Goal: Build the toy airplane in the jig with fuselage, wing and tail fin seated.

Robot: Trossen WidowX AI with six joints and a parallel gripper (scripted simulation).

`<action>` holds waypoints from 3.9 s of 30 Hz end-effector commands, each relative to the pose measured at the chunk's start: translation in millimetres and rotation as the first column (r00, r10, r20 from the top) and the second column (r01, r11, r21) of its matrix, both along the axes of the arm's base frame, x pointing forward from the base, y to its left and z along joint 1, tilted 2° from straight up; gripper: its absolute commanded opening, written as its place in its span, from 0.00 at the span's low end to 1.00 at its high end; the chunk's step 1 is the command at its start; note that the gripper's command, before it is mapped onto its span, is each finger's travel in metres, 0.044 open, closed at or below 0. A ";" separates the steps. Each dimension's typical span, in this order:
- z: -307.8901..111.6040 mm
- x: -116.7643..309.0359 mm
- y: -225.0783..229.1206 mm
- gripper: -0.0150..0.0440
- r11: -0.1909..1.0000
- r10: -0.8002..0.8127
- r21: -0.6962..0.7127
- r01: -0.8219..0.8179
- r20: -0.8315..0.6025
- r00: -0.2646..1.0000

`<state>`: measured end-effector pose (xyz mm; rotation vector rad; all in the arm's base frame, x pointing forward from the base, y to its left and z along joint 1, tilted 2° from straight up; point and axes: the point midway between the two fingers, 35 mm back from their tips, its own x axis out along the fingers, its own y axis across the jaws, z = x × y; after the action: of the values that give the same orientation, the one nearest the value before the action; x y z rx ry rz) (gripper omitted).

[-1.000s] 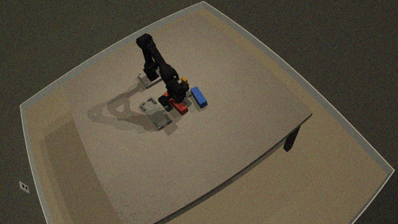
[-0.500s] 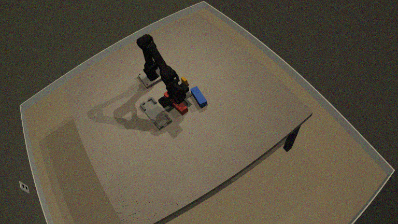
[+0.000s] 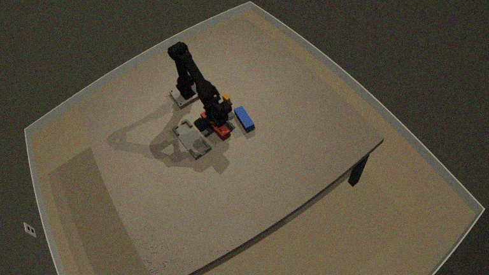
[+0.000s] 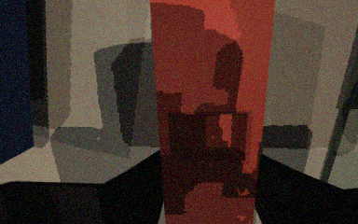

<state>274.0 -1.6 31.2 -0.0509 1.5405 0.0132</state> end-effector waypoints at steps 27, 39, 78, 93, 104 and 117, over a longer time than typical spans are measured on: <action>93.2 5.0 2.2 0.25 1.000 0.003 -0.002 -0.003 0.017 1.000; 126.3 -3.0 2.9 0.25 1.000 0.003 -0.002 -0.003 0.017 1.000; 77.0 -19.2 -95.2 0.25 0.998 -0.061 -0.005 0.061 0.017 0.998; 61.3 -34.1 -125.8 0.34 0.998 -0.054 -0.013 0.054 0.016 0.998; 61.2 -34.0 -125.7 0.58 0.998 -0.054 -0.013 0.054 0.016 0.998; 49.0 -32.9 -126.5 0.58 0.998 -0.054 -0.013 0.054 0.016 0.998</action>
<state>242.3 -128.4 85.3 -0.0172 1.5219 -0.0450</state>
